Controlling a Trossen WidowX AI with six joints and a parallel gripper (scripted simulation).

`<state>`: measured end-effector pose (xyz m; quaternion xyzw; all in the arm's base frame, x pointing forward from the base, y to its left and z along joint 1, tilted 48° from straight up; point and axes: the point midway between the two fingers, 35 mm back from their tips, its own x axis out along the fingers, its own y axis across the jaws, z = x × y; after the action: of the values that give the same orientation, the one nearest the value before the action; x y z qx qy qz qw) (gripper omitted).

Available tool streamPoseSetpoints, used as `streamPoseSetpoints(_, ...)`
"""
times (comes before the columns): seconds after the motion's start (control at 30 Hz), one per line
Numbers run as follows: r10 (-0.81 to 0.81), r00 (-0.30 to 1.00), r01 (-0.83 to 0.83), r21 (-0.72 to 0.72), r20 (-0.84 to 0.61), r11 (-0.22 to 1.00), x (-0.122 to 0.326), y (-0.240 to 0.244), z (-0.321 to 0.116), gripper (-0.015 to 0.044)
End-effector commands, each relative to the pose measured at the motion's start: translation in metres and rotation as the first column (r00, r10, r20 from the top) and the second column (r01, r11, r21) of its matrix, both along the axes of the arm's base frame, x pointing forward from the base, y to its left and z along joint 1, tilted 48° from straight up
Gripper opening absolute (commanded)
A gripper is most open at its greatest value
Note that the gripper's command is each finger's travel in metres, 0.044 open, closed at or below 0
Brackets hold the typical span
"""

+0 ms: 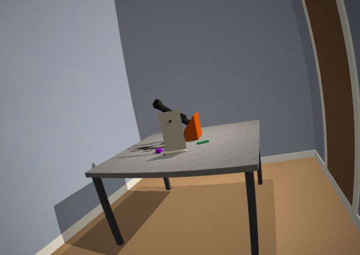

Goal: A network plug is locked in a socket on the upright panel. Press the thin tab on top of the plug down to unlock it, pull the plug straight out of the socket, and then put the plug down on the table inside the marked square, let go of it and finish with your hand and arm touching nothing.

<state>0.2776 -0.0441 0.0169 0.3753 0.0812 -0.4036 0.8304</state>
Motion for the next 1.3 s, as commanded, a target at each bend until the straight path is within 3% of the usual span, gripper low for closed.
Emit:
streamPoseSetpoints(0.0,0.003,1.0,-0.003,0.0,-0.004,1.0,0.0,-0.002,-0.003,0.0)
streamPoseSetpoints(1.27,0.006,1.0,-0.006,-0.006,-0.001,1.0,0.001,-0.024,-0.021,0.0)
